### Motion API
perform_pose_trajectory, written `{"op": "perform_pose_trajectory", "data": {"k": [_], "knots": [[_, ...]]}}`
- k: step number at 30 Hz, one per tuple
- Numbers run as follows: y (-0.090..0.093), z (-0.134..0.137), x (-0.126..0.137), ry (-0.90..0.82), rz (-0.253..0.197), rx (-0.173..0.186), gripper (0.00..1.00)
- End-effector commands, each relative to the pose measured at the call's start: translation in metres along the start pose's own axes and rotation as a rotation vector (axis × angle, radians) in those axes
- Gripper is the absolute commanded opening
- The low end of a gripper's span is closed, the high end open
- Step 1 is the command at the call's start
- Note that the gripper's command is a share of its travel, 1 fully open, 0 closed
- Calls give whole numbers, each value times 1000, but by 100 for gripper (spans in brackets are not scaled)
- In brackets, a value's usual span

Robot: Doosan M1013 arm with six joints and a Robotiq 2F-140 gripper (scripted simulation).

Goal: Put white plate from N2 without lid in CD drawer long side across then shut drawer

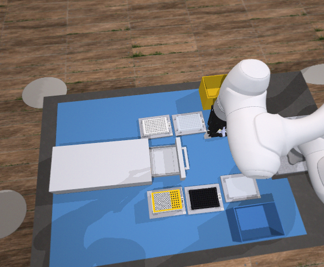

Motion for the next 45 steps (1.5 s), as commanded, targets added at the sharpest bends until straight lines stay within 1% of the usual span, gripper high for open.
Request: {"op": "perform_pose_trajectory", "data": {"k": [1,10,23,24,38,40,45], "knots": [[-5,-6,3,33,-51,-23,0],[-17,-22,20,35,-54,-24,0],[-17,-22,20,35,-54,-24,0],[-14,-22,17,62,-55,-24,87],[31,-25,-16,62,-55,-24,87],[31,-25,-16,62,-55,-24,87],[47,-26,-28,62,-55,-24,87]]}}
Point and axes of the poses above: the point where the finger pads meet when closed, its own y axis out along the fingers, its own z axis across the jaws, x = y × z, the point moved 9 cm from there along -y, back along the fingers, and after that the axes turned 3 degrees about y, right-handed, at the moved point
